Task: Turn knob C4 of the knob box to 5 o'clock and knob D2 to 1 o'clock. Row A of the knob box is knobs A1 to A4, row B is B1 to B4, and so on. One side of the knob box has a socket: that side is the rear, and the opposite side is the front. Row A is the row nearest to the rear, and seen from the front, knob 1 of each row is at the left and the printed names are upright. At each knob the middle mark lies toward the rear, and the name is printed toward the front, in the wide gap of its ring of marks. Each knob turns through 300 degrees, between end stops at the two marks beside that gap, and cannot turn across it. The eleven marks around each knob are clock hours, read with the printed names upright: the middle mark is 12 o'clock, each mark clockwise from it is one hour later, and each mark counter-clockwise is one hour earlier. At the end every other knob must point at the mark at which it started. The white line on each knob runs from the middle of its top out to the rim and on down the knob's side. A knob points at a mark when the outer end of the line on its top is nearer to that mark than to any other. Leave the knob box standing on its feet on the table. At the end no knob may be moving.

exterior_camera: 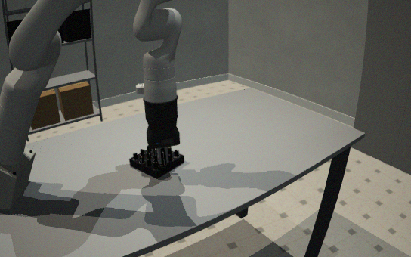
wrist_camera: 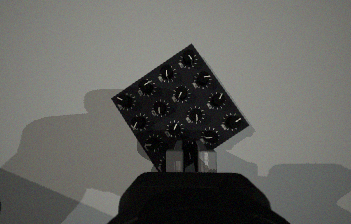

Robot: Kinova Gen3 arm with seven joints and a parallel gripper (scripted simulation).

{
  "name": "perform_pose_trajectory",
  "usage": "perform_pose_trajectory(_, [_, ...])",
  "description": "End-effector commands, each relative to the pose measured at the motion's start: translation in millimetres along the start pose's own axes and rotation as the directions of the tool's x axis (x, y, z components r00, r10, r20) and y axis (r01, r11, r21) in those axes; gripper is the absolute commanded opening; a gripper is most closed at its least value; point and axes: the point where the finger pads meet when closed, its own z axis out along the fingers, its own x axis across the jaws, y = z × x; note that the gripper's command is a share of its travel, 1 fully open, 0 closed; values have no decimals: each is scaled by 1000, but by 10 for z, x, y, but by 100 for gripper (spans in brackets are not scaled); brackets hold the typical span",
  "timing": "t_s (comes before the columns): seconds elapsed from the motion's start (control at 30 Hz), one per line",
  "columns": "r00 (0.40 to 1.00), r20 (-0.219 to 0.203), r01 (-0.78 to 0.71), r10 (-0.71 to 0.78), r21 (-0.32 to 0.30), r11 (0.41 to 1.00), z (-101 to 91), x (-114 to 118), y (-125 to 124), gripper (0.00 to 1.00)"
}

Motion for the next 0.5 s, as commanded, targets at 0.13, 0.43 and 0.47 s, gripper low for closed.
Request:
perform_pose_trajectory(0.13, [996, -4, -86, 86, 0, 996, -3, 2, 0, 30])
perform_pose_trajectory(0.43, [981, -4, -193, 193, 0, 981, -3, 2, 0, 30])
perform_pose_trajectory(0.47, [978, -4, -208, 208, 0, 978, -3, 2, 0, 30])
